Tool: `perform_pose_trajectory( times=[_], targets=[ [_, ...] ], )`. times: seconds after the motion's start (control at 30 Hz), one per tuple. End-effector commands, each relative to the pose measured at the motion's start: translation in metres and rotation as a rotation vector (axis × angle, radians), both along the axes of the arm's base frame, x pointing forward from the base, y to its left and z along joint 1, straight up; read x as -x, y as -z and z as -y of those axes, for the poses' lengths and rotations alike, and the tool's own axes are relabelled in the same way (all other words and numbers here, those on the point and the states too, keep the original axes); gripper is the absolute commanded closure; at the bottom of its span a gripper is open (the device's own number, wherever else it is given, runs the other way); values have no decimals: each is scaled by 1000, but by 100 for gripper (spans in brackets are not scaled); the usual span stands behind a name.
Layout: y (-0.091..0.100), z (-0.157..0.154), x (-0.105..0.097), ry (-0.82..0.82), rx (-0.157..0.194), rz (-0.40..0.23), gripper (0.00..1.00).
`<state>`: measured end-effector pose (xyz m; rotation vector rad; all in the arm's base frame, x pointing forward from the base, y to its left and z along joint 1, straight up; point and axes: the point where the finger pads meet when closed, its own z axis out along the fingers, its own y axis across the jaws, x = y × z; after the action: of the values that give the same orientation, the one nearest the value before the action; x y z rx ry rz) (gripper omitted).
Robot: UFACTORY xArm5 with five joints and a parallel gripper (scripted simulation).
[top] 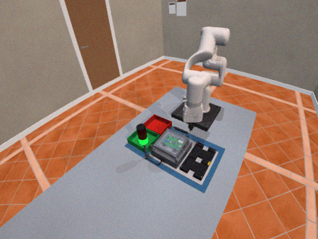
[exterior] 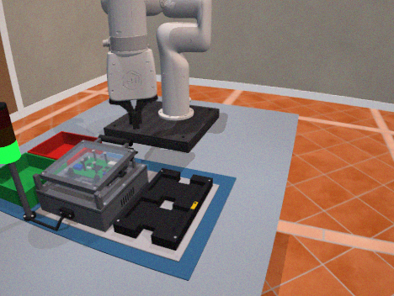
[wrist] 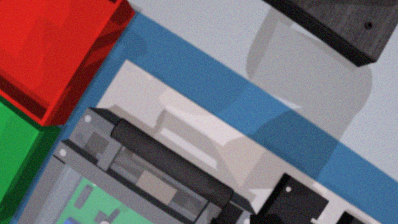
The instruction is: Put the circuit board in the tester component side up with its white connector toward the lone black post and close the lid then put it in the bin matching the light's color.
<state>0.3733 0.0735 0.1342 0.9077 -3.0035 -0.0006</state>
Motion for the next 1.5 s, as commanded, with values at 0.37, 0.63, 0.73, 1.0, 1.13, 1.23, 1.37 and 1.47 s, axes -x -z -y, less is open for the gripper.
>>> perform_pose_trajectory(
  times=[0.37, 0.63, 0.73, 1.0, 1.13, 1.23, 1.37, 1.47],
  targets=[
    [-1, 0, -1, -448, -2, 3, 100],
    [-1, 0, -1, -633, -2, 3, 100],
    [-1, 0, -1, -725, -2, 3, 100],
    [-1, 0, -1, -913, -3, 3, 100],
    [-1, 0, -1, -942, -3, 3, 100],
    [-1, 0, -1, -972, -3, 3, 100],
    [-1, 0, -1, -989, -3, 3, 100],
    [-1, 0, -1, -991, -3, 3, 100]
  ],
)
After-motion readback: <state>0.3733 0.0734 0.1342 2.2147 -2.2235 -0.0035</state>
